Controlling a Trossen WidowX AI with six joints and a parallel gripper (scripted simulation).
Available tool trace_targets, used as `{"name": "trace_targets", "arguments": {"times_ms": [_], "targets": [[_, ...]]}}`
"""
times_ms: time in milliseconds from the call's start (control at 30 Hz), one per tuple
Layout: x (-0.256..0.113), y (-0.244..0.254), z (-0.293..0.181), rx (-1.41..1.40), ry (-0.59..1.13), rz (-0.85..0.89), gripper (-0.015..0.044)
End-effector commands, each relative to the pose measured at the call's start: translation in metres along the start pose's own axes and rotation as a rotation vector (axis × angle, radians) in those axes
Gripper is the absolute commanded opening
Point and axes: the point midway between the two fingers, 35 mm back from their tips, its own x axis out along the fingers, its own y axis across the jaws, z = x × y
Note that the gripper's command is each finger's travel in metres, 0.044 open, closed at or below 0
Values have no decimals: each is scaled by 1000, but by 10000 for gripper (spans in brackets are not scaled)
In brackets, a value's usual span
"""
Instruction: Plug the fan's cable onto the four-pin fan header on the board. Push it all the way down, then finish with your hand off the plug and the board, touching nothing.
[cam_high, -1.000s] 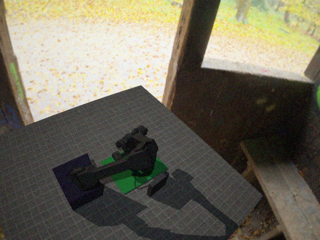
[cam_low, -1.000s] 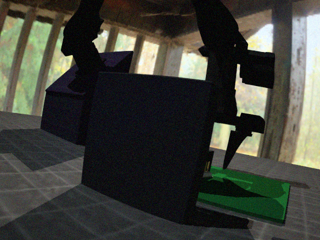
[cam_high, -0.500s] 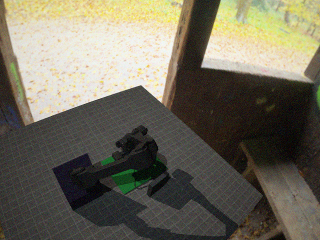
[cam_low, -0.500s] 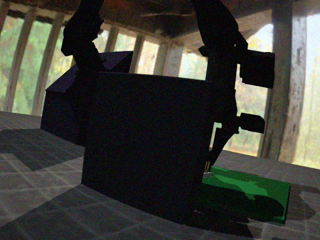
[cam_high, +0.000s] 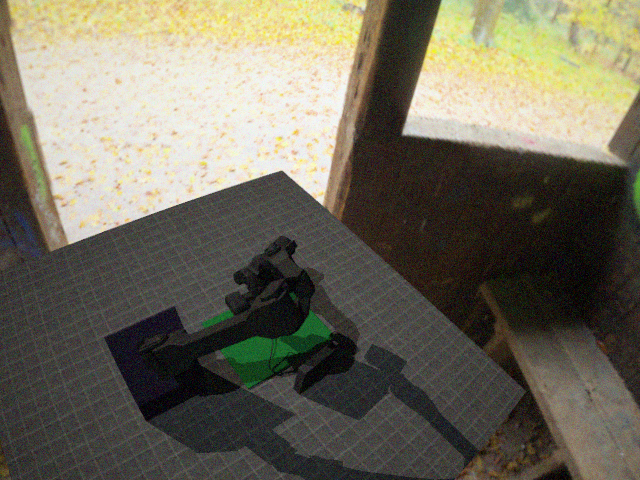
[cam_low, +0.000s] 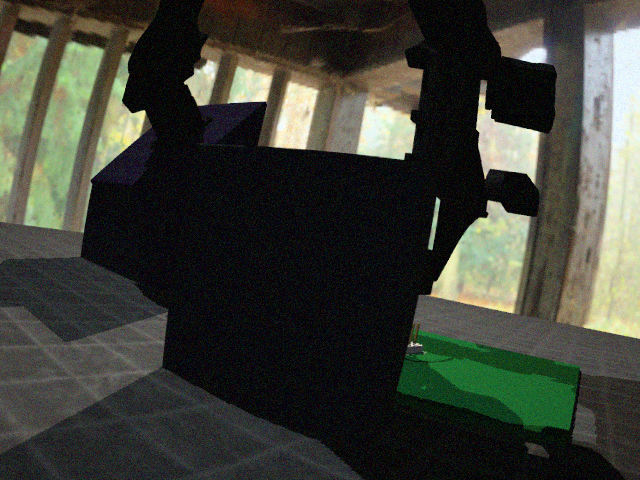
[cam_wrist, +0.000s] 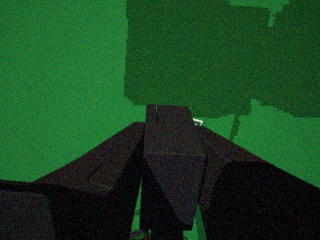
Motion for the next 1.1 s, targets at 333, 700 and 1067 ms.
{"name": "trace_targets", "arguments": {"times_ms": [333,700,1067], "targets": [[1,-13,-35,201,-1,-1,0],[-2,-15,-32,213,-2,-1,0],[-2,-14,-28,205,-2,-1,0]]}}
